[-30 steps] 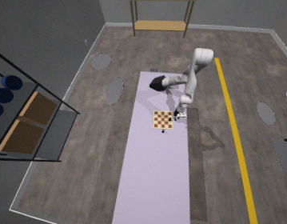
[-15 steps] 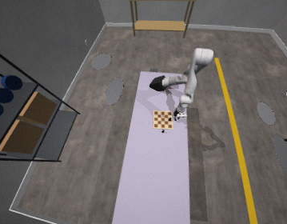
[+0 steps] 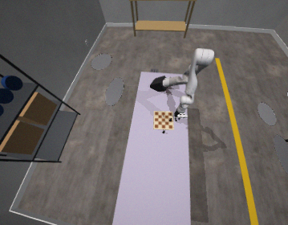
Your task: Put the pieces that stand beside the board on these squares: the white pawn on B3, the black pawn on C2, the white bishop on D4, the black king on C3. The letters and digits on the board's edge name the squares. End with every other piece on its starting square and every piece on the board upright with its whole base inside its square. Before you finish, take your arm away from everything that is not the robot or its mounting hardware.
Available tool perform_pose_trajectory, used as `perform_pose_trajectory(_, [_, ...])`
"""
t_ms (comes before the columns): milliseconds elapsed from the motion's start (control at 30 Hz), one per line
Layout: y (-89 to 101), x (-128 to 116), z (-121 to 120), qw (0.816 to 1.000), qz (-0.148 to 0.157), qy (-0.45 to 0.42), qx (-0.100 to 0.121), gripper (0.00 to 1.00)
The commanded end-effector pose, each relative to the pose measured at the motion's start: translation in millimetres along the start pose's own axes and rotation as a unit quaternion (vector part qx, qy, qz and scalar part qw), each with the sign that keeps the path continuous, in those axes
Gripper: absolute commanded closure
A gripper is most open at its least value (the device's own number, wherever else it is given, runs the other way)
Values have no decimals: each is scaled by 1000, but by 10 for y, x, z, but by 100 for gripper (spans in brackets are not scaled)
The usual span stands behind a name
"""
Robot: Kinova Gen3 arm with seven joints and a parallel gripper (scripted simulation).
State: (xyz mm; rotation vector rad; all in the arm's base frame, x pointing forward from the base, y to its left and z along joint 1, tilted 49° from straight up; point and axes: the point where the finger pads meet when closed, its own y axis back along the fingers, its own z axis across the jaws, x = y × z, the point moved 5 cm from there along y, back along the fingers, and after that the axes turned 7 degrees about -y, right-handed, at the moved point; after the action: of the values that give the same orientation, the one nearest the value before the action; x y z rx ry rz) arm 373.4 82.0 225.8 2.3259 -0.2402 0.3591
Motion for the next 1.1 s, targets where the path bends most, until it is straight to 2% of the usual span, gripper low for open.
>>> perform_pose_trajectory(0, [0,3,2,1000,0,0,0,32])
perform_pose_trajectory(267, [-51,3,2,1000,0,0,0,32])
perform_pose_trajectory(733, [-300,3,2,1000,0,0,0,32])
perform_pose_trajectory(1067, [-330,3,2,1000,0,0,0,32])
